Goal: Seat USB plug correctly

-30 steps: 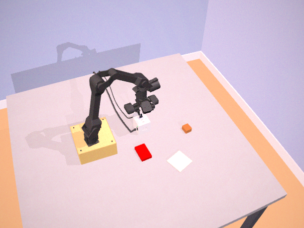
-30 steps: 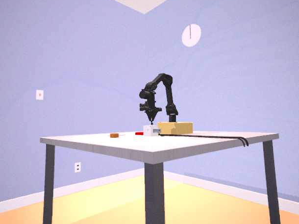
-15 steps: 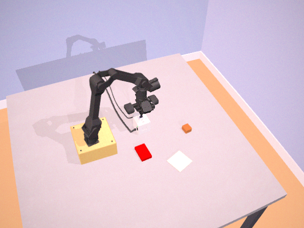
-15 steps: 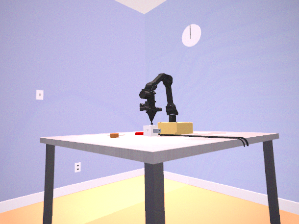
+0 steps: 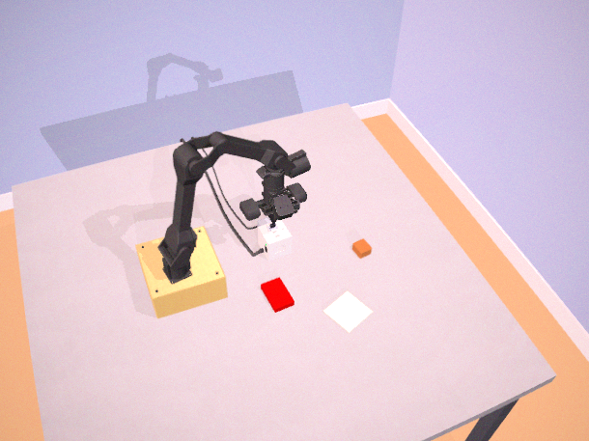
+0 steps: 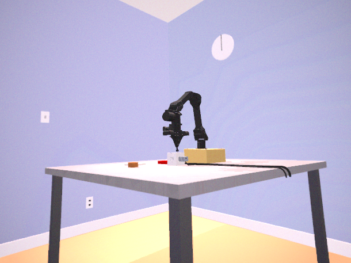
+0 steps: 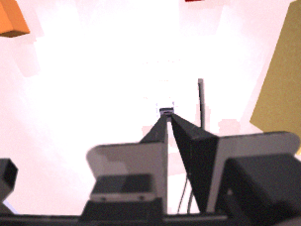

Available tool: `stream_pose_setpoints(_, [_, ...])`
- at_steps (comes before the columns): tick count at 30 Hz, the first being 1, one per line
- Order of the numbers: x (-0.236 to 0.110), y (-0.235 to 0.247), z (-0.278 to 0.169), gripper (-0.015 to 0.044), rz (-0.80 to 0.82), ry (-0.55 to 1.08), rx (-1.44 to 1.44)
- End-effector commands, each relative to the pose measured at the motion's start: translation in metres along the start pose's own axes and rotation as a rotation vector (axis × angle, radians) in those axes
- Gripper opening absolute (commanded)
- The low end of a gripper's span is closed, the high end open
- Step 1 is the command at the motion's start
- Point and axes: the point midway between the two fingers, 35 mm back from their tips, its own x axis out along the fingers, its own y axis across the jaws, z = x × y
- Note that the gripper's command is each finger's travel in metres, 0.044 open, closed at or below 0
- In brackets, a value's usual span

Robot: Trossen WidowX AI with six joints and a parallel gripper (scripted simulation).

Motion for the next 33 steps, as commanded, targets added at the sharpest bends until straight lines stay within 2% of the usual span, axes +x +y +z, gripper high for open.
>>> stream_pose_setpoints(1, [-0.005, 0.002, 0.000, 0.0000, 0.008, 0.001, -0.001])
stream_pose_setpoints(33, [-0.026, 0.002, 0.000, 0.0000, 0.009, 0.001, -0.001])
